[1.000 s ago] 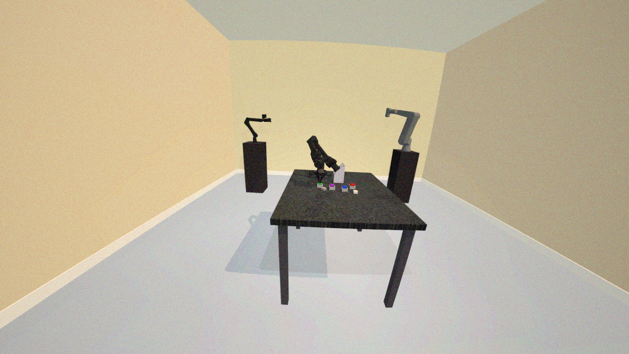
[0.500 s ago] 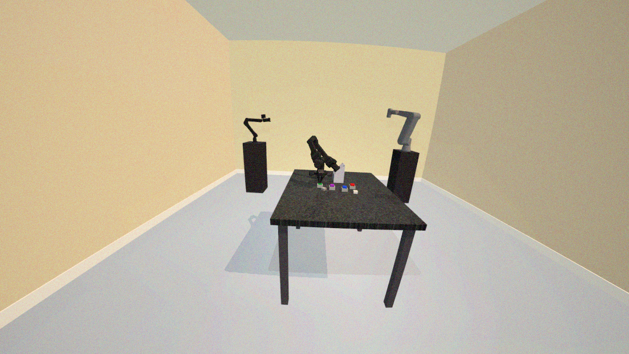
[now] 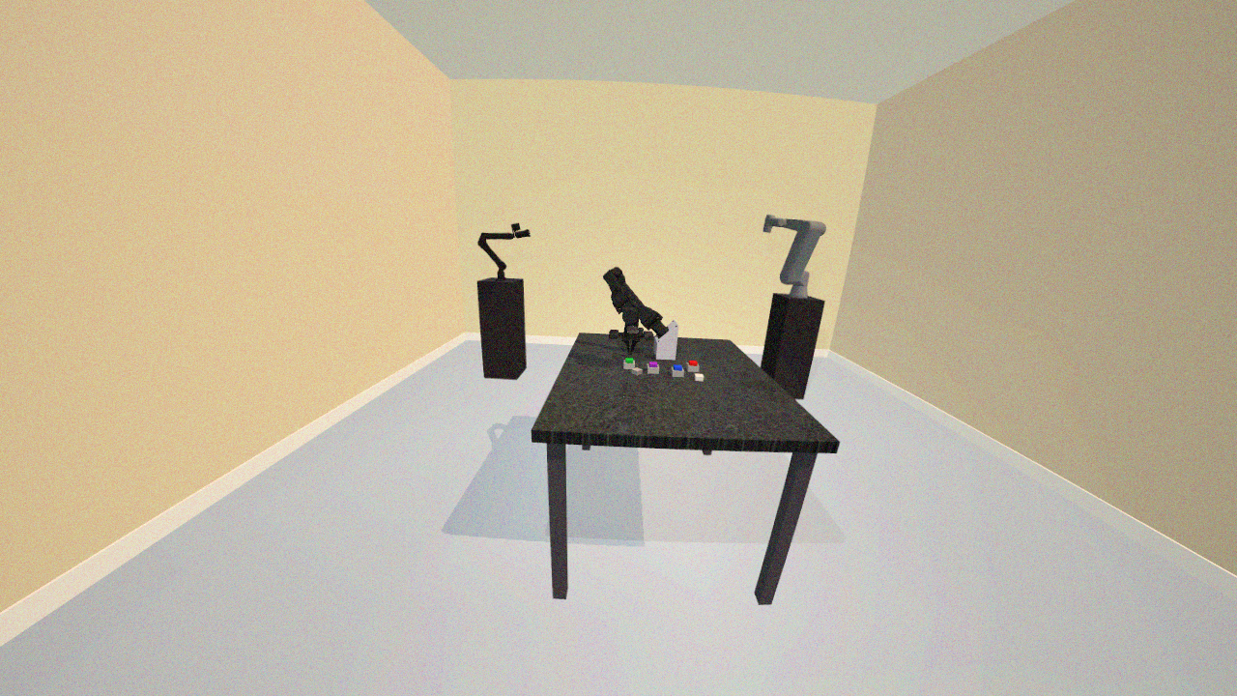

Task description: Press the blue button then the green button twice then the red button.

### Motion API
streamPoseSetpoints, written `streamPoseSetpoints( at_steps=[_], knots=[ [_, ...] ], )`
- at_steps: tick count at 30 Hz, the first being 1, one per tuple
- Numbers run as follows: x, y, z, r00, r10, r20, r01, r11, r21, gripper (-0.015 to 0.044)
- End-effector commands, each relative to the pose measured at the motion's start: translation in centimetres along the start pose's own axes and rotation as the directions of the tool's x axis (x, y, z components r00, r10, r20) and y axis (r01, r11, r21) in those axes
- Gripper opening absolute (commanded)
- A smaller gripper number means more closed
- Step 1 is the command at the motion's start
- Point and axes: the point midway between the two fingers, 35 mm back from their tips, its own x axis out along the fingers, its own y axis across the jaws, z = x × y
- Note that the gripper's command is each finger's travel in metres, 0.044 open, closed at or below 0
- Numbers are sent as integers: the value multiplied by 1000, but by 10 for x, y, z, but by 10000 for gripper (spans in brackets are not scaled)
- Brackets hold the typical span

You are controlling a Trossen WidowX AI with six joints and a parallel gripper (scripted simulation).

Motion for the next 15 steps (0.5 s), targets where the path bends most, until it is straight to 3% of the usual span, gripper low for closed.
streamPoseSetpoints(
  at_steps=[1, 15],
  knots=[
    [3, -1, 1, 1000, -2, 3, 2, 1000, 5, 20],
    [26, -1, 1, 1000, -4, 4, 4, 1000, 5, 20]
  ],
)
